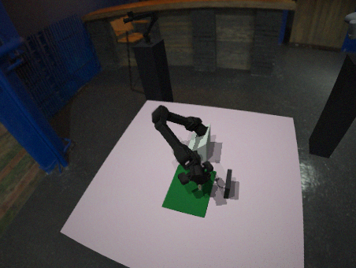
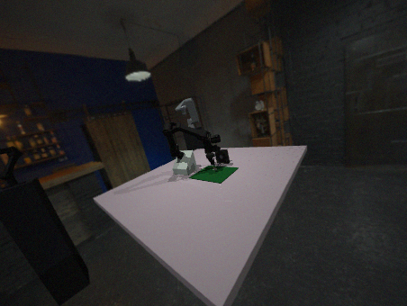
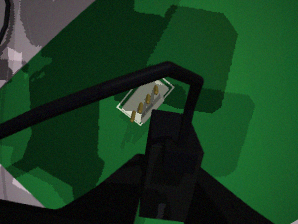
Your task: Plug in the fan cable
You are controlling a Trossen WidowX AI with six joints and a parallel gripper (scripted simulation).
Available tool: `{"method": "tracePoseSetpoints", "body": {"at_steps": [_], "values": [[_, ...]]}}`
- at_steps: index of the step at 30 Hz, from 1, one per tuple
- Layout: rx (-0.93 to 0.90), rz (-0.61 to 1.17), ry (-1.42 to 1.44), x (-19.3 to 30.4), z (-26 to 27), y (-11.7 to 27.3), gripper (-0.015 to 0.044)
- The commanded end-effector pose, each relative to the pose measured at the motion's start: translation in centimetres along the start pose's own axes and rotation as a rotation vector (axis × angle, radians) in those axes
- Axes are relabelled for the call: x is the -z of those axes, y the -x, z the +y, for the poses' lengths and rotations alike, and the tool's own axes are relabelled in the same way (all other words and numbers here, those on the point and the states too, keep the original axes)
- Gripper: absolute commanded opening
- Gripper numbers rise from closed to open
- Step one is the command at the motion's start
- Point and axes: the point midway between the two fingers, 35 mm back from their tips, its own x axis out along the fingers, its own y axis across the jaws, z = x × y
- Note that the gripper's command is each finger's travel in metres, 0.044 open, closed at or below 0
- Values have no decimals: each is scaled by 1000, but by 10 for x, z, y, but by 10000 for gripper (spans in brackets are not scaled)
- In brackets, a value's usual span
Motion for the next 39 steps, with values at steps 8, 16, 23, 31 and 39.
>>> {"method": "tracePoseSetpoints", "body": {"at_steps": [8, 16, 23, 31, 39], "values": [[-5, 3, -355, -10, 9, -1, 0], [-5, 3, -546, -15, 13, -2, 0], [-5, 3, -547, -14, 14, -2, 0], [-5, 3, -551, -11, 16, 0, 0], [-5, 4, -550, -9, 17, 0, 0]]}}
